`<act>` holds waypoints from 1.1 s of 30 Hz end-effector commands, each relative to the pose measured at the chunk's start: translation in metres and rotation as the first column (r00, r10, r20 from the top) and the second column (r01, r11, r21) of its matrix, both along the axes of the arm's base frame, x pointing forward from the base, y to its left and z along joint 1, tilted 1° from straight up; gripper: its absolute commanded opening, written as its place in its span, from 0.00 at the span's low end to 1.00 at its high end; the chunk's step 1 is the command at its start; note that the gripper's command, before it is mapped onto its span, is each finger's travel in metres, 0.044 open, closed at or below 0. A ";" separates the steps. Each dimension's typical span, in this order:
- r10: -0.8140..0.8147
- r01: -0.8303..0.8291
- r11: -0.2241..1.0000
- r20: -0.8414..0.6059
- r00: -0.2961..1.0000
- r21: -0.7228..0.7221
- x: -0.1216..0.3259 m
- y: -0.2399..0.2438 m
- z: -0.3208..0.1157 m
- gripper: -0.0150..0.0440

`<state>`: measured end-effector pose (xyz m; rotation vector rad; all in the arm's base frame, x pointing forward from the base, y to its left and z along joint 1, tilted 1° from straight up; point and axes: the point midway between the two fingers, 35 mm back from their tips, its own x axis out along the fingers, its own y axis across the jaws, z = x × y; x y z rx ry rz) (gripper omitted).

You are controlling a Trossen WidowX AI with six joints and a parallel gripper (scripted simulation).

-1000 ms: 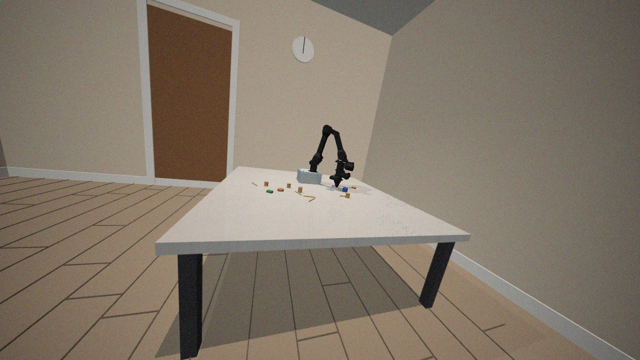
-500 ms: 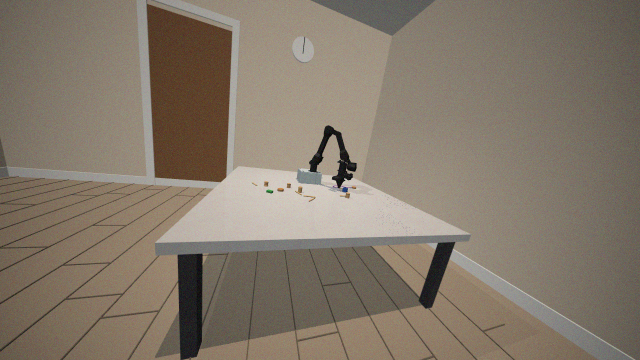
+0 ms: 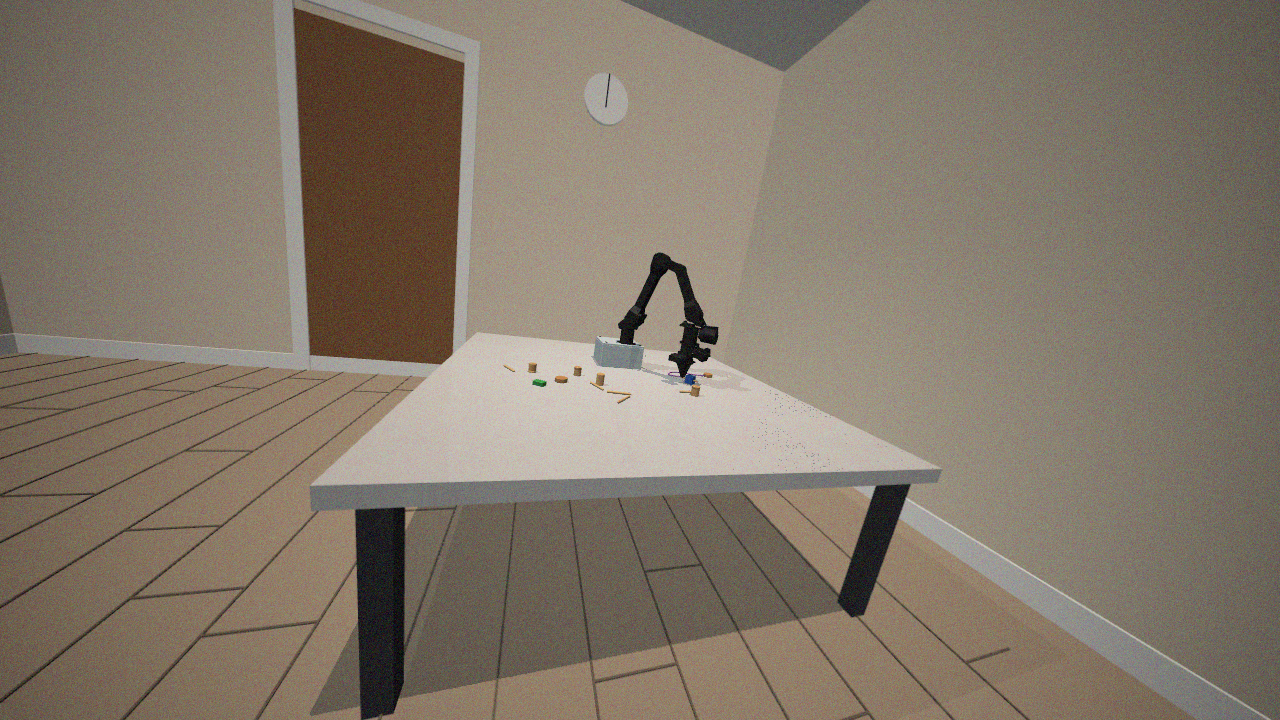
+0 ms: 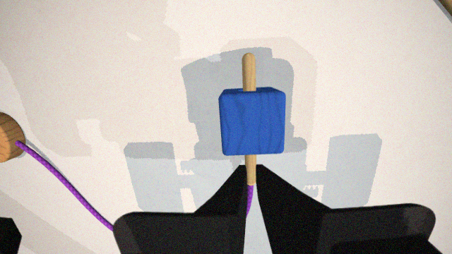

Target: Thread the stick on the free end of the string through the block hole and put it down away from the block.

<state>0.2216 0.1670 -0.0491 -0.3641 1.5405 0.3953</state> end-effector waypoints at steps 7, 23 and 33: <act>0.000 0.000 1.000 0.001 1.000 0.001 0.005 0.003 0.000 0.34; 0.000 0.000 1.000 0.002 1.000 0.001 0.006 0.002 0.081 0.46; 0.141 -0.141 0.990 0.001 0.990 -0.001 0.009 0.004 0.075 0.46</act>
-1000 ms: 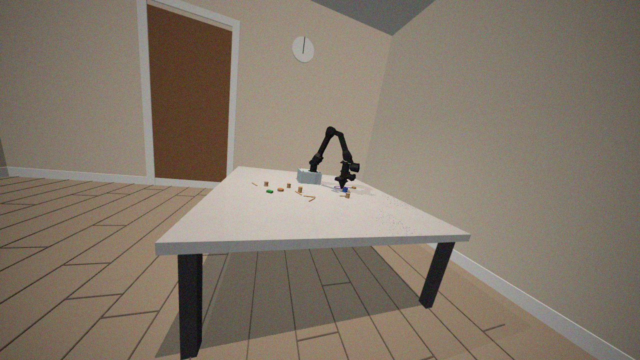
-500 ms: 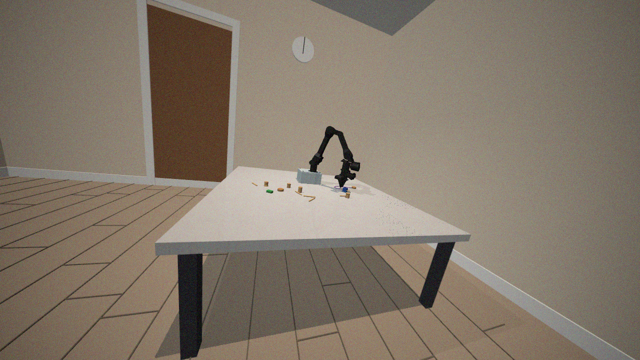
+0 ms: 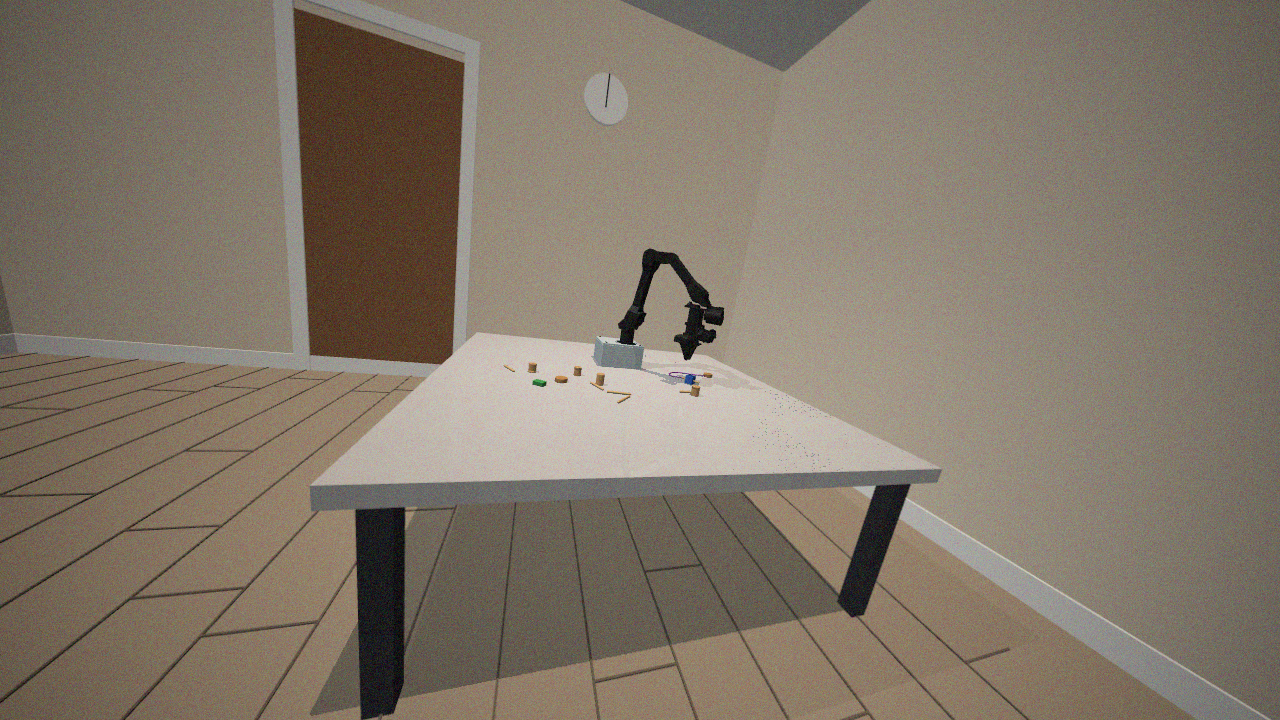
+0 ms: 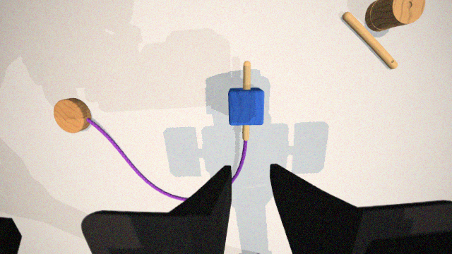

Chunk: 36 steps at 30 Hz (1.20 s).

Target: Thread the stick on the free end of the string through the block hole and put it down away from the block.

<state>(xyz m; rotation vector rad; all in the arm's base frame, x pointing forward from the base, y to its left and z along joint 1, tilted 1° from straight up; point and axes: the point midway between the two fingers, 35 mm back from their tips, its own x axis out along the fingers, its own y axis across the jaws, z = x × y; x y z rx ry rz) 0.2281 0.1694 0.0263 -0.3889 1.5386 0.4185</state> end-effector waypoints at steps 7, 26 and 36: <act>0.715 -0.716 0.699 0.017 0.698 0.000 0.014 0.007 0.000 0.46; 0.922 -0.922 -0.386 0.027 -0.387 -0.021 0.034 0.017 0.000 0.46; 0.659 -0.659 -0.752 0.022 -0.752 -0.029 0.042 0.021 0.000 0.46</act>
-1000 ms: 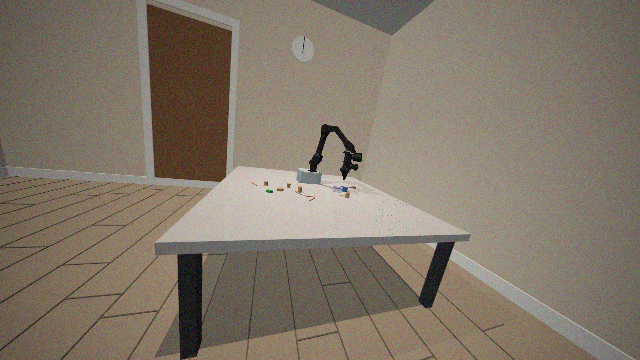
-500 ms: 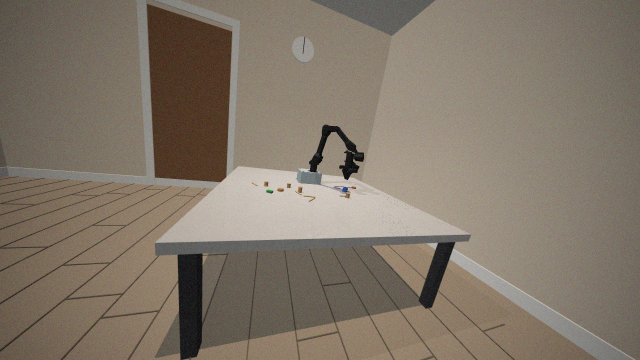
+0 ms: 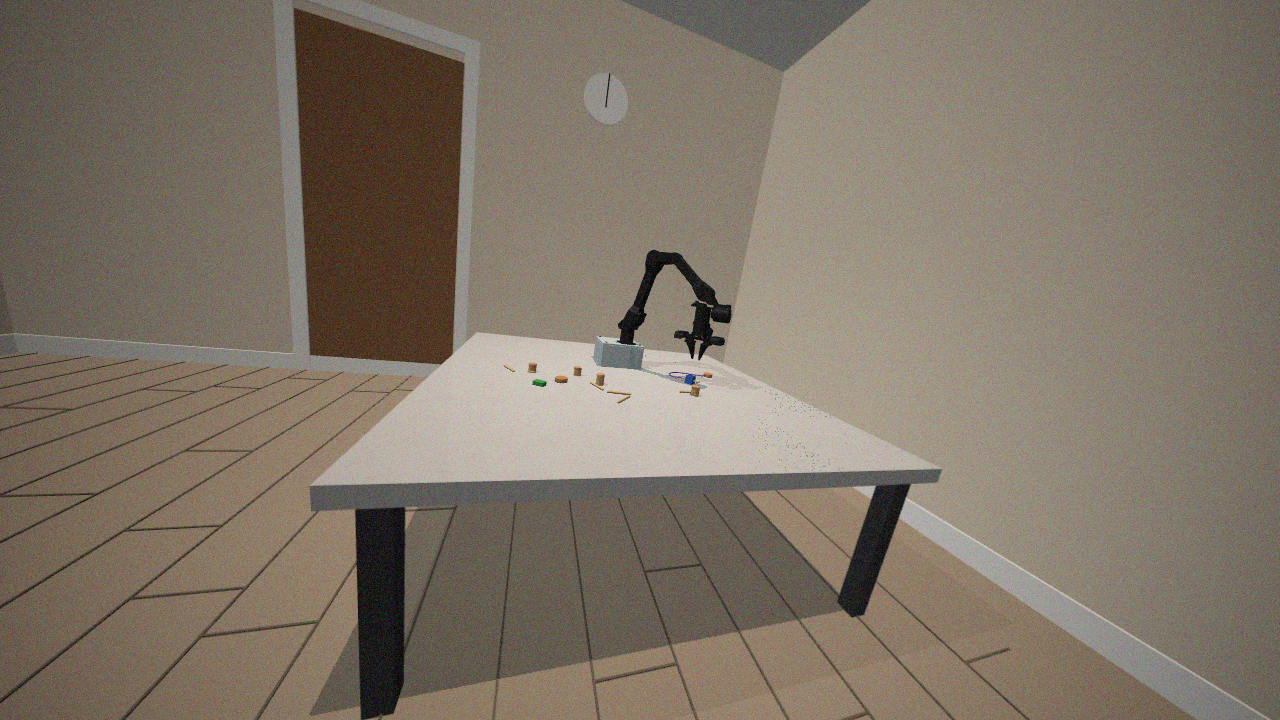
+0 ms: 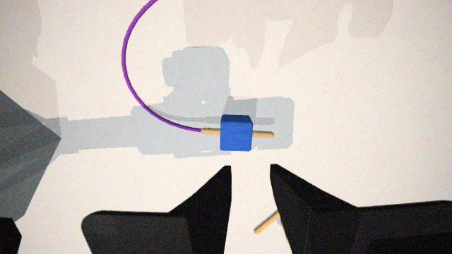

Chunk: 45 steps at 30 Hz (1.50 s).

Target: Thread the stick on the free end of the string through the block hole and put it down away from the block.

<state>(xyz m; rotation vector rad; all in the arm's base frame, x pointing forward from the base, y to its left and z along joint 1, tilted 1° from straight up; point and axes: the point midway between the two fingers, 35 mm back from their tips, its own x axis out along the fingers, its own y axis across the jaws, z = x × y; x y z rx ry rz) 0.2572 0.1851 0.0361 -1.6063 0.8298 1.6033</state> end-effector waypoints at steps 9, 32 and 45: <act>0.932 -0.931 0.362 -0.008 0.363 -0.035 0.019 0.008 -0.010 0.46; 0.995 -0.994 0.101 -0.007 0.101 -0.040 0.022 0.009 -0.011 0.46; 0.995 -0.994 0.101 -0.007 0.101 -0.040 0.023 0.010 -0.018 0.46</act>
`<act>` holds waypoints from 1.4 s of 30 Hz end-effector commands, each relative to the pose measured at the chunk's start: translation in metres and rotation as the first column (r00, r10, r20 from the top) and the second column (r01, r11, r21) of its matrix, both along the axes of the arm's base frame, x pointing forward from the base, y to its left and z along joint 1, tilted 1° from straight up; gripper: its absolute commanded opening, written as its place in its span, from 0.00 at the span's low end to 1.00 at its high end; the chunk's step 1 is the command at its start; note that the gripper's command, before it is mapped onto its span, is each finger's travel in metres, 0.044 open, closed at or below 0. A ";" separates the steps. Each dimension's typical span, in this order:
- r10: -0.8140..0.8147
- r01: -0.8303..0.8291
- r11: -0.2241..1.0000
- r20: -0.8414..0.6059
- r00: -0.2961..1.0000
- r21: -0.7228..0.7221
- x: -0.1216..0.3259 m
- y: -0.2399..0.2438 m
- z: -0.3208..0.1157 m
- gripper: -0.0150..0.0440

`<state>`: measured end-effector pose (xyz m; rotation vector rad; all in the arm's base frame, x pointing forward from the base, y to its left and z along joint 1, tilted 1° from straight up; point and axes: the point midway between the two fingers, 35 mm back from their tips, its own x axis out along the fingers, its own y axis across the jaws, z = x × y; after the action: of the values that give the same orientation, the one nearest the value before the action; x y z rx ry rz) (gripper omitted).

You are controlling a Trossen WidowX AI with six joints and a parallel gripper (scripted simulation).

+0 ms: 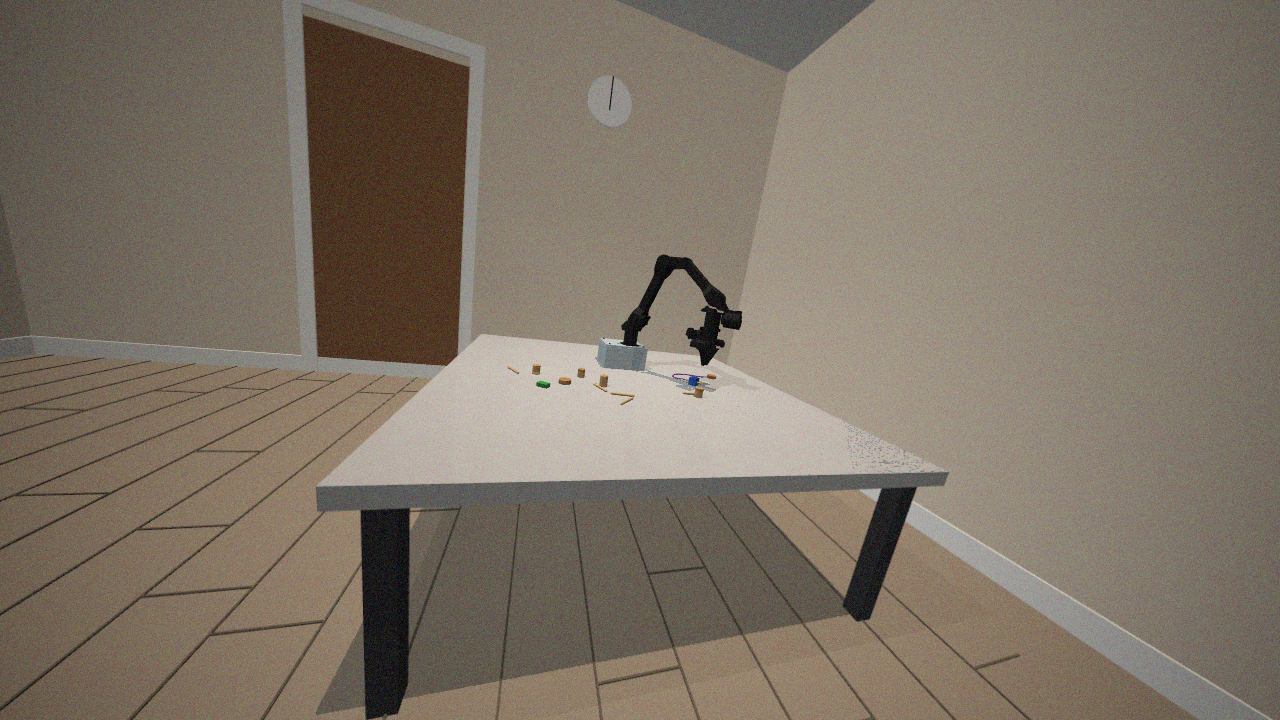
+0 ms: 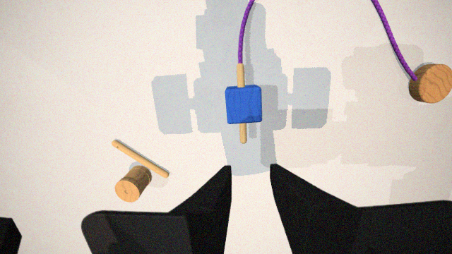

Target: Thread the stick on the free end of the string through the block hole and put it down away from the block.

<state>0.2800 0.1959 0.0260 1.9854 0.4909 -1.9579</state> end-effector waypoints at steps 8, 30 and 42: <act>0.009 -0.009 1.000 -0.006 1.000 -0.009 0.001 0.000 -0.021 0.46; 0.009 -0.009 1.000 -0.007 1.000 -0.009 0.001 0.001 -0.057 0.46; 0.009 -0.009 1.000 -0.007 1.000 -0.009 -0.001 0.000 -0.077 0.46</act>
<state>0.2822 0.1983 -0.0401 1.9848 0.4991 -1.9502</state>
